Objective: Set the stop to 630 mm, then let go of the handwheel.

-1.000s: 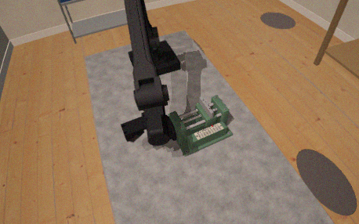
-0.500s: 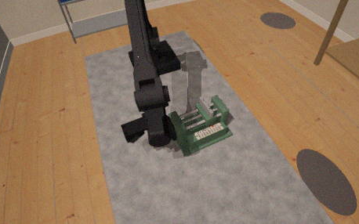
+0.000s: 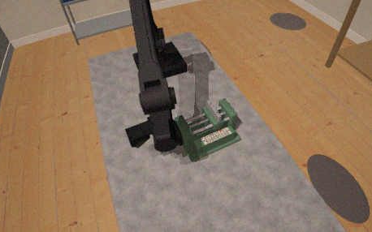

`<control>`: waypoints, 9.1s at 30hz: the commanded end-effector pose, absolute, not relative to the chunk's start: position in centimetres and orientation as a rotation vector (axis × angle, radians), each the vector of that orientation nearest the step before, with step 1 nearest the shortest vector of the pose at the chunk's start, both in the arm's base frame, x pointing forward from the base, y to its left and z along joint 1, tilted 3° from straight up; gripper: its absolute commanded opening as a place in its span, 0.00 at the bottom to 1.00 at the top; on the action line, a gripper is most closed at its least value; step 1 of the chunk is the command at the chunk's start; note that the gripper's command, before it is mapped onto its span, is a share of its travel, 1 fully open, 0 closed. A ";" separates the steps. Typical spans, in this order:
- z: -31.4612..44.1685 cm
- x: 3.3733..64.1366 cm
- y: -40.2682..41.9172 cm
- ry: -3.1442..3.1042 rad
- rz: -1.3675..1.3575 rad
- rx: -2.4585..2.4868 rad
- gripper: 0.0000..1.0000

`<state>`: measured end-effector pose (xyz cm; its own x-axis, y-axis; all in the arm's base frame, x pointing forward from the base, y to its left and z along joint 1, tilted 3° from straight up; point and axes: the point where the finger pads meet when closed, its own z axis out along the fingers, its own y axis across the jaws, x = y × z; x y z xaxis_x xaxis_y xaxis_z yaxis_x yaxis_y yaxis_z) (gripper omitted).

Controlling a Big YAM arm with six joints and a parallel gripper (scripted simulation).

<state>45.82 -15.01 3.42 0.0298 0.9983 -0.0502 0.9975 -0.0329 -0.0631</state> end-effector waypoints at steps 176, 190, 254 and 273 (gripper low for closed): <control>3.2 43.4 -15.1 -2.253 0.031 -2.309 0.06; 4.3 43.6 -15.4 -2.263 0.013 -2.331 0.53; 12.3 41.2 -14.2 -2.229 0.053 -2.298 0.53; 12.4 41.2 -14.2 -2.228 0.053 -2.298 0.53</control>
<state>41.39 -14.36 12.20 0.0232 0.9978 -0.0625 0.9996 -0.0220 0.0197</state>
